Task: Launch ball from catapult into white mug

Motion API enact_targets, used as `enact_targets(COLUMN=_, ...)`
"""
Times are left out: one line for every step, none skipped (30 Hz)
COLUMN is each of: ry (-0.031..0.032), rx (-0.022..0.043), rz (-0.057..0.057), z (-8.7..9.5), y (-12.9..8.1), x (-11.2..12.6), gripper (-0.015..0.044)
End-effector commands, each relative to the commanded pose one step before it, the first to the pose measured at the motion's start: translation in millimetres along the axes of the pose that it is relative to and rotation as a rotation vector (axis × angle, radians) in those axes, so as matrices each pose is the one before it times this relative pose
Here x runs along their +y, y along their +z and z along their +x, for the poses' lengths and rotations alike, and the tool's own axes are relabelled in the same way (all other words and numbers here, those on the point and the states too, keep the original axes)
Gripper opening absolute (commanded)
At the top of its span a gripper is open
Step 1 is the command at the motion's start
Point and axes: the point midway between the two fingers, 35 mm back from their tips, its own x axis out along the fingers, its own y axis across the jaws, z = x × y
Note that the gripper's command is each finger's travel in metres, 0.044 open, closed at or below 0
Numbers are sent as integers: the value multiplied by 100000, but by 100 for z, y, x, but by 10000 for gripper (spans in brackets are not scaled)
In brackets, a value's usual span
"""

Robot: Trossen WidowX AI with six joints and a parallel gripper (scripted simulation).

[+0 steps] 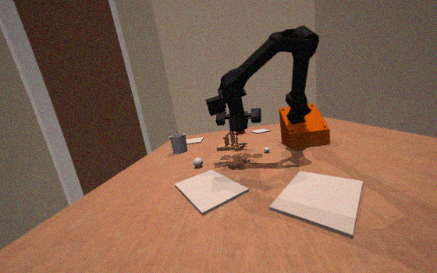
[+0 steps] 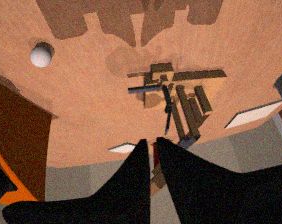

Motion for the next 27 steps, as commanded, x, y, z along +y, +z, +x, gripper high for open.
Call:
enact_targets(ry=2097, rx=-1126, rz=3522, z=618, y=42, x=-372, gripper=105)
enact_targets(ry=-289, rx=-1193, rz=2237, z=-33, y=4, x=-446, gripper=131)
enact_targets(ry=-349, rx=-1458, rz=2727, z=-38, y=6, x=-549, gripper=157)
enact_targets(ry=-378, rx=-1606, rz=2994, z=-40, y=10, x=-609, gripper=184)
enact_targets(ry=-373, rx=-1611, rz=2992, z=-37, y=13, x=-615, gripper=210)
enact_targets(ry=-367, rx=-1611, rz=2982, z=-34, y=17, x=-620, gripper=236)
enact_targets(ry=-361, rx=-1612, rz=2971, z=-32, y=21, x=-624, gripper=263)
enact_targets(ry=-200, rx=-1704, rz=2990, z=-53, y=77, x=-546, gripper=289)
enact_targets(ry=-187, rx=-1706, rz=2979, z=-52, y=82, x=-549, gripper=315)
enact_targets(ry=-174, rx=-1707, rz=2967, z=-51, y=87, x=-551, gripper=341)
enact_targets(ry=-161, rx=-1708, rz=2954, z=-51, y=93, x=-553, gripper=368)
enact_targets(ry=-148, rx=-1709, rz=2941, z=-51, y=98, x=-555, gripper=394)
enact_targets(ry=-134, rx=-1711, rz=2928, z=-51, y=104, x=-557, gripper=420)
enact_targets(ry=-121, rx=-1712, rz=2915, z=-51, y=109, x=-559, gripper=440)
enact_targets(ry=-107, rx=-1713, rz=2901, z=-51, y=114, x=-561, gripper=440)
enact_targets(ry=-93, rx=-1714, rz=2887, z=-51, y=120, x=-563, gripper=440)
enact_targets(ry=-79, rx=-1715, rz=2873, z=-52, y=125, x=-565, gripper=440)
enact_targets(ry=-34, rx=-1754, rz=2985, z=-50, y=140, x=-575, gripper=440)
enact_targets(ry=-17, rx=-1761, rz=2980, z=-51, y=147, x=-578, gripper=440)
enact_targets(ry=0, rx=-1761, rz=2964, z=-52, y=153, x=-579, gripper=440)
enact_targets(ry=17, rx=-1762, rz=2948, z=-53, y=158, x=-580, gripper=440)
enact_targets(ry=34, rx=-1762, rz=2932, z=-55, y=164, x=-581, gripper=440)
enact_targets(ry=52, rx=-1762, rz=2915, z=-57, y=170, x=-581, gripper=440)
enact_targets(ry=70, rx=-1762, rz=2899, z=-58, y=176, x=-582, gripper=440)
enact_targets(ry=88, rx=-1762, rz=2881, z=-61, y=182, x=-582, gripper=440)
enact_targets(ry=106, rx=-1761, rz=2864, z=-63, y=187, x=-583, gripper=440)
enact_targets(ry=125, rx=-1761, rz=2846, z=-65, y=193, x=-583, gripper=440)
